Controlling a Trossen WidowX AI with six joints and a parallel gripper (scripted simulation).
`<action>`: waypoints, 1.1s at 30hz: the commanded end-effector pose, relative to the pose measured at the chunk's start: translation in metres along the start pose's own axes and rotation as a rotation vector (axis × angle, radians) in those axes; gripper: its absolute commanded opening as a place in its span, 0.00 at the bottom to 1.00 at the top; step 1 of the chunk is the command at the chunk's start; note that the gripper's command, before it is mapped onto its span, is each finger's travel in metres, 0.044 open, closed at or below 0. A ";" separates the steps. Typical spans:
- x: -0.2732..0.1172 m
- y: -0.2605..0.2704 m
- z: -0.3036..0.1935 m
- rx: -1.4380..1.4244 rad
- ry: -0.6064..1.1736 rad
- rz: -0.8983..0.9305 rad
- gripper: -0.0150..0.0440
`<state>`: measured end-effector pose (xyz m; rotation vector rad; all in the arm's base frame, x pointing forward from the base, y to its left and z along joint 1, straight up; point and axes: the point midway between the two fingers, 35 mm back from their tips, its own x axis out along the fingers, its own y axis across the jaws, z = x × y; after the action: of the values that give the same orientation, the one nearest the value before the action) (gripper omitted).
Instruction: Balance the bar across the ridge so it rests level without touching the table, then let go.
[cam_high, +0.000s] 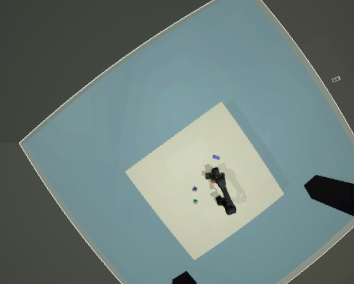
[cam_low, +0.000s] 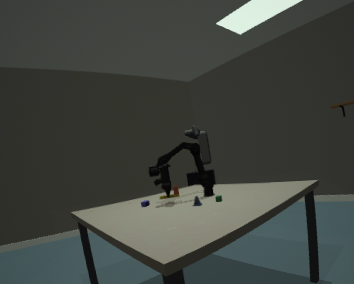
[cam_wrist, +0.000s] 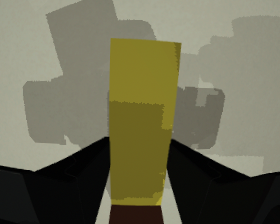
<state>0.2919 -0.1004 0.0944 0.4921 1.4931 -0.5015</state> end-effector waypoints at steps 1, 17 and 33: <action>-0.012 0.001 0.001 -0.002 -0.010 0.006 0.25; -0.053 0.000 -0.003 -0.004 -0.010 0.009 0.25; -0.063 0.037 -0.018 0.074 -0.007 0.013 0.25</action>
<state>0.2962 -0.0671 0.1559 0.5386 1.4708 -0.5385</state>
